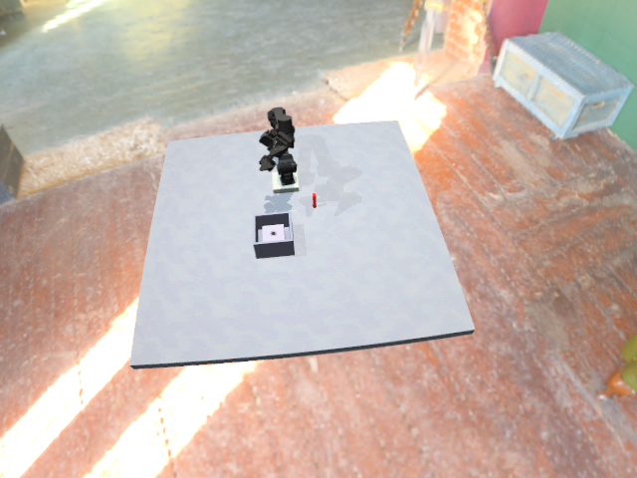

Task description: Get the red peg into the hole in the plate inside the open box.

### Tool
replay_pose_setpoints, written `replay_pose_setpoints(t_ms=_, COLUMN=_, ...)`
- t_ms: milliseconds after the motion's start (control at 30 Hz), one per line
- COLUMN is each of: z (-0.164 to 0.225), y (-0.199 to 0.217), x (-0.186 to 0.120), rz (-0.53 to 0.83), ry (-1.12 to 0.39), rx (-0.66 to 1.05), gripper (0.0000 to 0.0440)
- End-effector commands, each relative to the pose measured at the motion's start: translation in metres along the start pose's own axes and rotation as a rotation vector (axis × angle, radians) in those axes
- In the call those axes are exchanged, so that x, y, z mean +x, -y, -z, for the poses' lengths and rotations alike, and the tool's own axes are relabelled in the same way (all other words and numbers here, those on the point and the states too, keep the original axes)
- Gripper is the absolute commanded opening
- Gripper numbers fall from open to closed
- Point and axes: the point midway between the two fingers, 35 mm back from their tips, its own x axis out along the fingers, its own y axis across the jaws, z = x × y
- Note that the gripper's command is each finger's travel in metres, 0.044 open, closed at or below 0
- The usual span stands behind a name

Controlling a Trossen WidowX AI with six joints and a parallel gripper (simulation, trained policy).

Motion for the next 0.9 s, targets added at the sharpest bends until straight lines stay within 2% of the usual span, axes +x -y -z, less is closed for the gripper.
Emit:
replay_pose_setpoints(t_ms=0, z=0.030, y=0.004, x=0.002, rz=0.048, ry=-0.132, rx=-0.048, gripper=0.0440)
replay_pose_setpoints(t_ms=400, z=0.105, y=0.021, x=-0.017, rz=0.190, ry=-0.491, rx=-0.202, gripper=0.0440)
replay_pose_setpoints(t_ms=867, z=0.166, y=0.059, x=-0.070, rz=0.424, ry=-0.865, rx=-0.400, gripper=0.0440)
